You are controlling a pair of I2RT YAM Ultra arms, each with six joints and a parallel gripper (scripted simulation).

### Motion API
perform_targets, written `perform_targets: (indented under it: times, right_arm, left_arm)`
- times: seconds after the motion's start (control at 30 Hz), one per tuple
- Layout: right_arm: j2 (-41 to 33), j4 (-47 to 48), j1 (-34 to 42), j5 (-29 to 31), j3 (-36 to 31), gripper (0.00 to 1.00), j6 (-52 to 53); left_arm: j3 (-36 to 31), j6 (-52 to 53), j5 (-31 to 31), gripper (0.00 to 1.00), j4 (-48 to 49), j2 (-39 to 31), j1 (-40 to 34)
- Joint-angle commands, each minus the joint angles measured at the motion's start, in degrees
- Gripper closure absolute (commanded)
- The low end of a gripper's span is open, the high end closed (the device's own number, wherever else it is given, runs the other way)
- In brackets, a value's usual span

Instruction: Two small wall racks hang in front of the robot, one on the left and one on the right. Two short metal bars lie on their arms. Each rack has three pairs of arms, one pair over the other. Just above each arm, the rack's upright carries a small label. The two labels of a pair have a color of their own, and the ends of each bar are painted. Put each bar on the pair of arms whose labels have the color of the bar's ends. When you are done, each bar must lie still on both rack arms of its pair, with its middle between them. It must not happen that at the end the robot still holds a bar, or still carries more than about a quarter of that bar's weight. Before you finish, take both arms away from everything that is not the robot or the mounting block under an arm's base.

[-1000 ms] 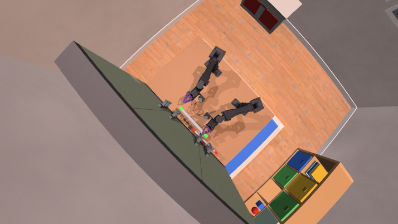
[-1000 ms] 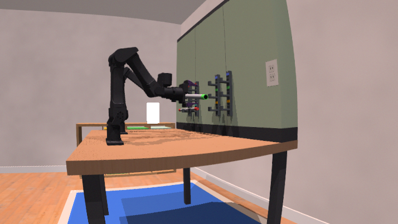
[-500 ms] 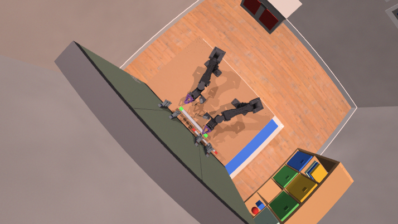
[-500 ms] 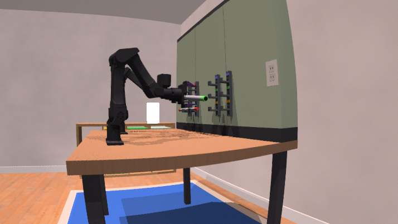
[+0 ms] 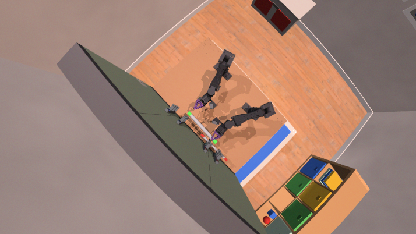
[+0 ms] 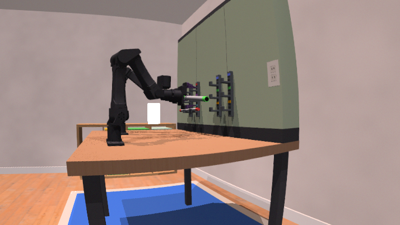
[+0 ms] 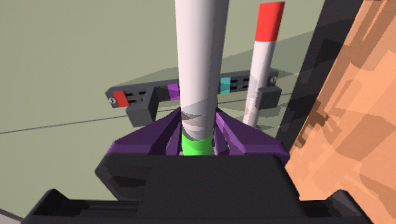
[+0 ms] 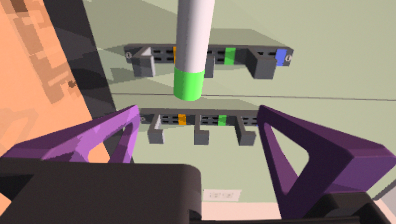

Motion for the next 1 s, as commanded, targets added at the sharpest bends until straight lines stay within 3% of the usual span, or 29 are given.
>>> perform_targets:
  times: [0.0,0.97]
  right_arm:
    - [0.5,1.9,0.6,1.0,-0.5,0.0,0.1]
    - [1.5,2.9,2.9,3.3,-0.4,0.0,0.1]
  left_arm:
    - [1.5,-1.7,0.1,1.0,5.2,-1.1,-0.2]
    - [2.7,-1.7,0.2,1.0,3.0,-2.1,-0.2]
